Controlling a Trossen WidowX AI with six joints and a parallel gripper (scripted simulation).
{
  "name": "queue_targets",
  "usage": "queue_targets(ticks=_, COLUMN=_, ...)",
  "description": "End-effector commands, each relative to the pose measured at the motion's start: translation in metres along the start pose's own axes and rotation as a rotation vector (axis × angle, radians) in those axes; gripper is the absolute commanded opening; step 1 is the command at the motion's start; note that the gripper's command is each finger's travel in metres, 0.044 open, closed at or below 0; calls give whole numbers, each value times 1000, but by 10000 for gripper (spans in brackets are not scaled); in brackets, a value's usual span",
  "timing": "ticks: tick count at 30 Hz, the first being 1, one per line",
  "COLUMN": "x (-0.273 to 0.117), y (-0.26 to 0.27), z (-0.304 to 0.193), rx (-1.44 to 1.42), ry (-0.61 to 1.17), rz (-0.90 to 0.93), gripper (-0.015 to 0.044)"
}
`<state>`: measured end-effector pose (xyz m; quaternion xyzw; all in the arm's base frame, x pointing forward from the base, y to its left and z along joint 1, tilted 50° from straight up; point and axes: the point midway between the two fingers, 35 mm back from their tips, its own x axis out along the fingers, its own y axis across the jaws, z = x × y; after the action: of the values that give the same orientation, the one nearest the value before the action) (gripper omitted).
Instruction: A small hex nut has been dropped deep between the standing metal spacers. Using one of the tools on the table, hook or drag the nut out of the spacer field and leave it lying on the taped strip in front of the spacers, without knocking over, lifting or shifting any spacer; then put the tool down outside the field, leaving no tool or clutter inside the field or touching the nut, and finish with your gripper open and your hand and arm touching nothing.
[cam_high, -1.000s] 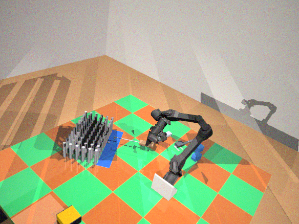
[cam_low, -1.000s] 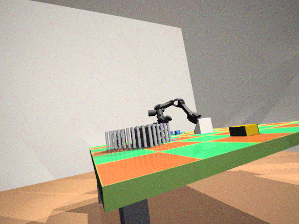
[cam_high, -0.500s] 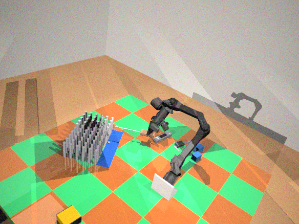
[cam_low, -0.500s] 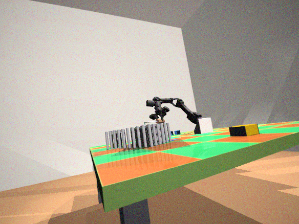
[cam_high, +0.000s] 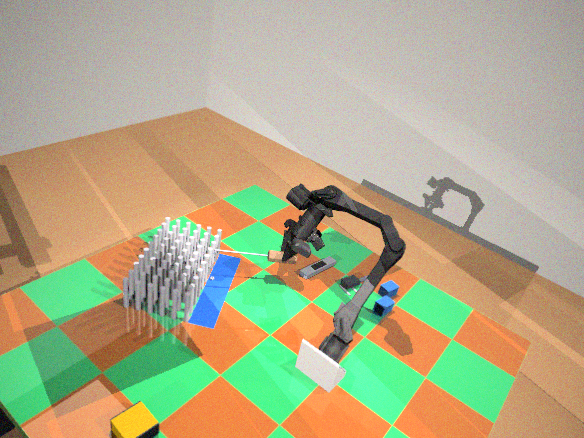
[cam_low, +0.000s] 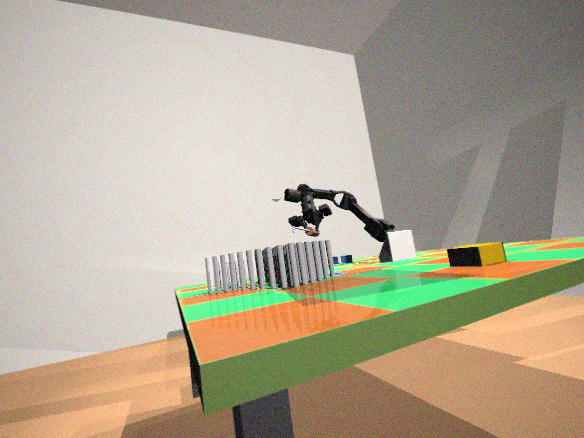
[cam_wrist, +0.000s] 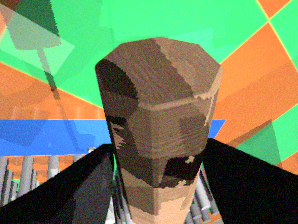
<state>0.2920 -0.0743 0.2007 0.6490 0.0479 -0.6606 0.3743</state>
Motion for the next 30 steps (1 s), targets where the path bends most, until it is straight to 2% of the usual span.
queue_targets(ticks=1, x=1, y=-4, z=-13, rx=-122, ry=13, rz=-1, gripper=0)
queue_targets(ticks=9, x=5, y=-17, z=-38, rx=-392, ry=31, rz=-8, gripper=0)
queue_targets(ticks=30, x=13, y=-64, z=-87, rx=-886, ry=81, rz=-19, gripper=0)
